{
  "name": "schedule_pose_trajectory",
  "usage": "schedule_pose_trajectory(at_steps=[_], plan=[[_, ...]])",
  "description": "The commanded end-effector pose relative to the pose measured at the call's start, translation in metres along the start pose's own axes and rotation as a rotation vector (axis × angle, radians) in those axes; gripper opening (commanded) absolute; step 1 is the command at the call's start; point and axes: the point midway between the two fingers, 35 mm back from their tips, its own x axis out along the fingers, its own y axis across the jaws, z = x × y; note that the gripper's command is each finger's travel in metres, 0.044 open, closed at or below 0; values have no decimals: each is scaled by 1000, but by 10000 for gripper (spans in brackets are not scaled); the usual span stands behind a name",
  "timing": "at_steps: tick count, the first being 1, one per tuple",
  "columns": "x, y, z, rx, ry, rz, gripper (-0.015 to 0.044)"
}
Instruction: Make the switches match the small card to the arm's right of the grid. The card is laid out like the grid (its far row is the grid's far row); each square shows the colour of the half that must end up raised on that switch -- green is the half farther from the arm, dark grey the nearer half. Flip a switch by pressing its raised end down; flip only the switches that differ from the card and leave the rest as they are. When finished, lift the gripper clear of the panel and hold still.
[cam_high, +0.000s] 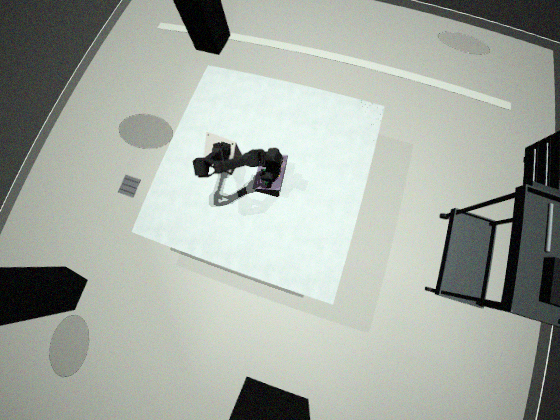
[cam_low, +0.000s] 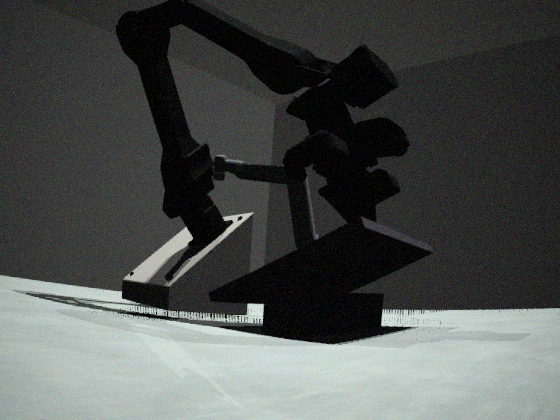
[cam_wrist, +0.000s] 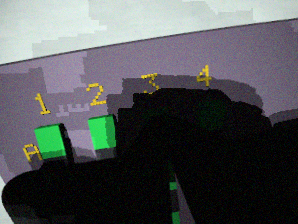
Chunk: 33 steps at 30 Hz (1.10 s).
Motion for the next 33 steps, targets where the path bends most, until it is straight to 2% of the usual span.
schedule_pose_trajectory(at_steps=[1, 14, 16, 20, 25, 29, 33], plan=[[1, 1, -2, -6, 3, 5, 0], [3, 1, -2, -6, 3, 5, 0], [-9, 1, 0, -1, -2, 2, 0], [-60, 2, -3, -6, -21, 8, 0], [-62, 2, -4, -6, -22, 8, 0], [-62, -26, -4, -7, -22, 7, 0], [-62, -28, -4, -7, -22, 6, 0]])
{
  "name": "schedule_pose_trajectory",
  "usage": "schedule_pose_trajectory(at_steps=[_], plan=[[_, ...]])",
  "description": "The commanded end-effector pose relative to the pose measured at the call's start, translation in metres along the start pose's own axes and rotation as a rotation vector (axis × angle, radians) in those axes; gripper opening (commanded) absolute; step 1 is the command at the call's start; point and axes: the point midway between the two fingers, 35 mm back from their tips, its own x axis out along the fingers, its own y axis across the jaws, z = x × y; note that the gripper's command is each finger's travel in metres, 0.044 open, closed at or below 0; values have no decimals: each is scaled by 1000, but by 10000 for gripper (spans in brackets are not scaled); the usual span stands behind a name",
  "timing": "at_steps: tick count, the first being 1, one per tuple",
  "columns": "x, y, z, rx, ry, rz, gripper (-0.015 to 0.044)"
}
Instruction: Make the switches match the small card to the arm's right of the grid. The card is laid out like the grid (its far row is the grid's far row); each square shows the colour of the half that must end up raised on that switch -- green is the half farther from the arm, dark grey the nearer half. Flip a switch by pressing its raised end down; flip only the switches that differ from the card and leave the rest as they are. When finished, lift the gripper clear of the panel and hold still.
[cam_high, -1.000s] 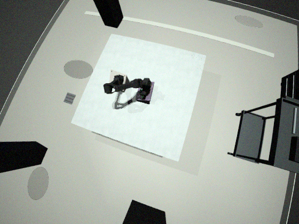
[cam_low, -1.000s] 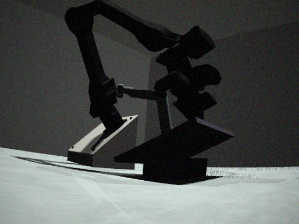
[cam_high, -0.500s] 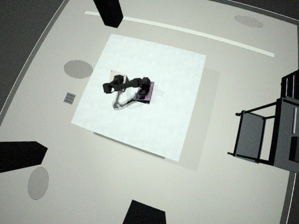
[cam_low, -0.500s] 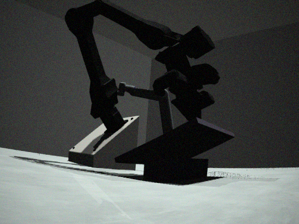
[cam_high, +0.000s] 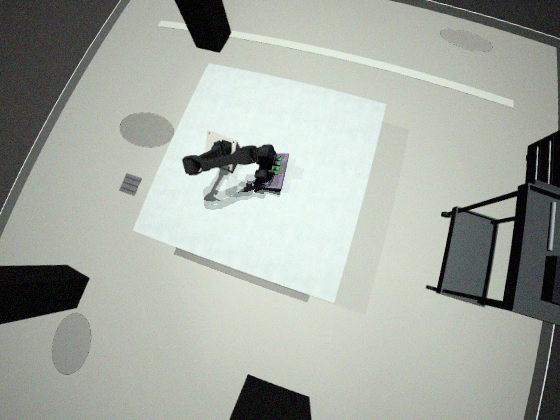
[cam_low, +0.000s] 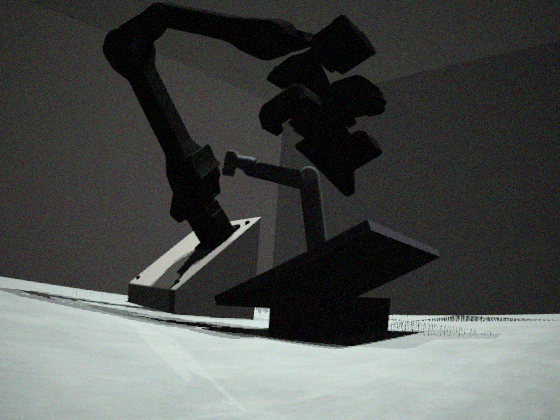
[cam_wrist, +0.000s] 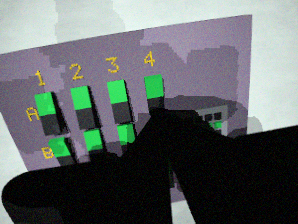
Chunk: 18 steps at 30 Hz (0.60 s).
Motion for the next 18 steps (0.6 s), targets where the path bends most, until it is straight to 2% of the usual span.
schedule_pose_trajectory(at_steps=[1, 5, 18], plan=[[1, -5, 2, -4, -2, 5, 0], [33, -5, 3, -4, 21, 3, 0], [43, -5, 3, -4, 21, 2, 0]])
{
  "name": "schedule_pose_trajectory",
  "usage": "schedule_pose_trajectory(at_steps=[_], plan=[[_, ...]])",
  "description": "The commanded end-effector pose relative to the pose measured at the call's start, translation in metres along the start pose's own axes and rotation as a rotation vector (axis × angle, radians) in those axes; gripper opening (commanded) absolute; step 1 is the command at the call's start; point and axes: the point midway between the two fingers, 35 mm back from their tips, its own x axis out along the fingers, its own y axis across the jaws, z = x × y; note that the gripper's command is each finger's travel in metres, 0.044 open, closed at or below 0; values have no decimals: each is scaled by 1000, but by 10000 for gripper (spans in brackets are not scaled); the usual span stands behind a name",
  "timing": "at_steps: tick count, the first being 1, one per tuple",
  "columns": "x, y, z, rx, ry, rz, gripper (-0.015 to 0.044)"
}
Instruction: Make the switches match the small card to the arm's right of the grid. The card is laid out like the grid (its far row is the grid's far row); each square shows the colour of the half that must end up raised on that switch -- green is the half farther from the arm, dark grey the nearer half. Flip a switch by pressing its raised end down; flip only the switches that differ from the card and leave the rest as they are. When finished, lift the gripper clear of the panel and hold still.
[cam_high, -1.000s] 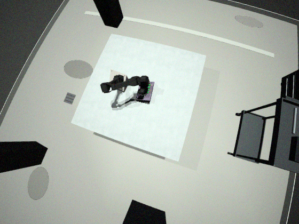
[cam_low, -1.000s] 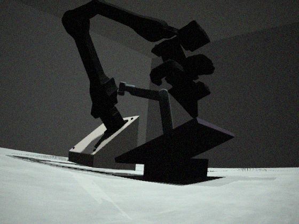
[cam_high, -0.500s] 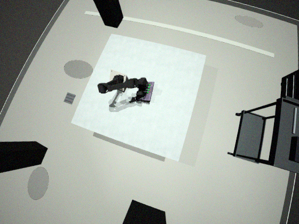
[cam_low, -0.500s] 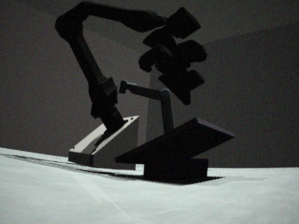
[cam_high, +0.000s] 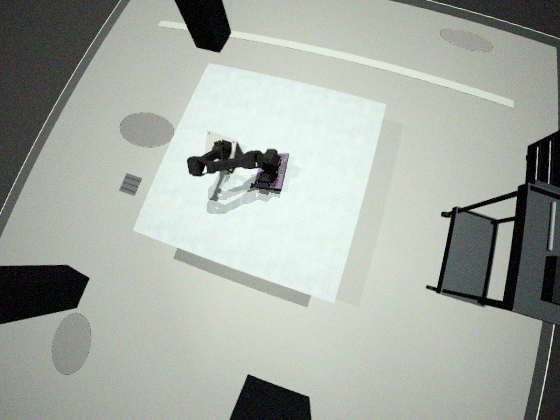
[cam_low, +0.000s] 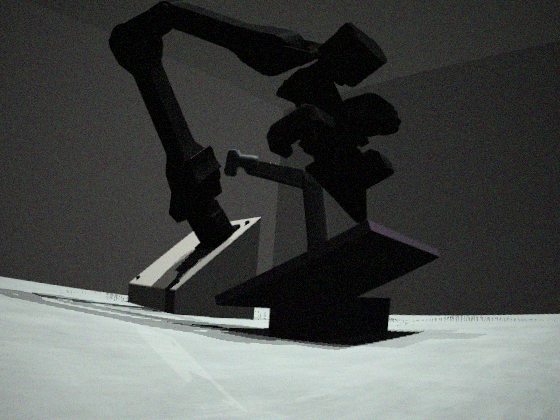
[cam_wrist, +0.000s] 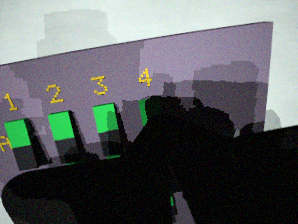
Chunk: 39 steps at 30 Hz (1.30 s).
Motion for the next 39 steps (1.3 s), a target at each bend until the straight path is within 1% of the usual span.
schedule_pose_trajectory(at_steps=[1, 12, 39], plan=[[6, 2, -4, -10, 9, 6, 0], [20, 2, -3, -9, 9, 6, 0], [20, 2, -3, -9, 9, 6, 0]])
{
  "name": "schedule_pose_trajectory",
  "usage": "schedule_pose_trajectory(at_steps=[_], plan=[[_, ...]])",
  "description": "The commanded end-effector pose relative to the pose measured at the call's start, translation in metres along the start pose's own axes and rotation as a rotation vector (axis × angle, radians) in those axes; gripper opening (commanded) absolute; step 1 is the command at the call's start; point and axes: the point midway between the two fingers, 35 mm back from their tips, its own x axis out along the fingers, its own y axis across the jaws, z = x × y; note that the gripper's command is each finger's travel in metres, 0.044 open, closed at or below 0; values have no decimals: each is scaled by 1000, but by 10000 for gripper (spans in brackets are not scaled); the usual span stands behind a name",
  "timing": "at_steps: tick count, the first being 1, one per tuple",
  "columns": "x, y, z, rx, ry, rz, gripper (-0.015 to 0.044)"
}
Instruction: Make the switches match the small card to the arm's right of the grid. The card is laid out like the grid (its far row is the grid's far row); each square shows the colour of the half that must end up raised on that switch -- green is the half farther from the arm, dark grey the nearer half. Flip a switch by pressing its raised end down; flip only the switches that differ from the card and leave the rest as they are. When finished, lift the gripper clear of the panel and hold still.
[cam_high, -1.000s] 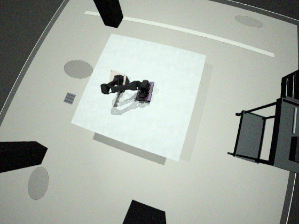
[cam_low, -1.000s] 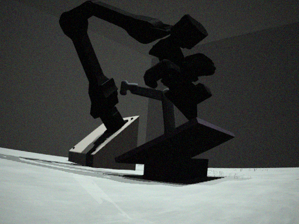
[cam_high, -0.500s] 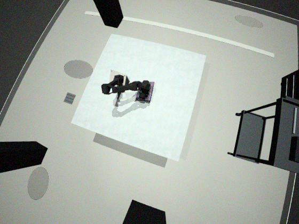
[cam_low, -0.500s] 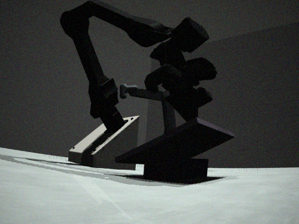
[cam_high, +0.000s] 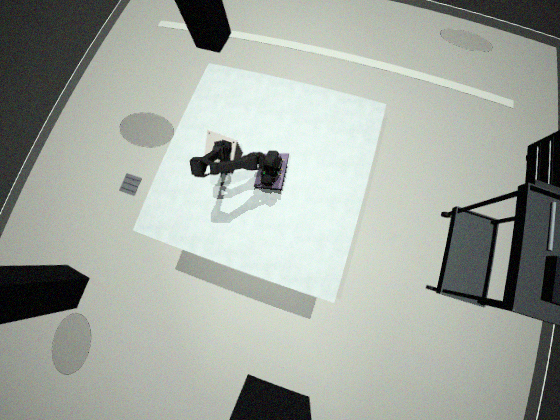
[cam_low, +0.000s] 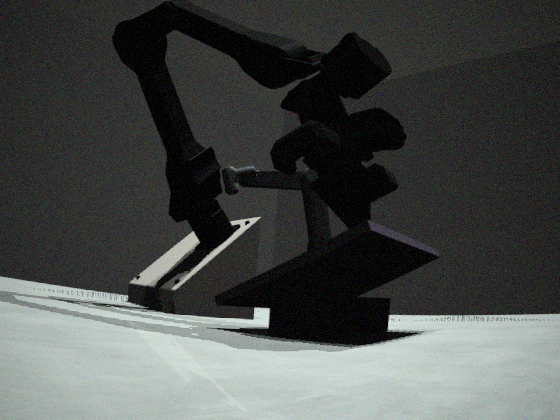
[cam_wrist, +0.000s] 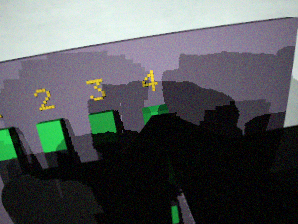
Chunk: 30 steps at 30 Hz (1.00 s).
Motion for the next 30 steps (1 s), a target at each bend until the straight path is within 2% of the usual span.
schedule_pose_trajectory(at_steps=[1, 30], plan=[[1, 1, -1, -5, 1, 6, 0], [5, 1, -1, -5, 1, 5, 0]])
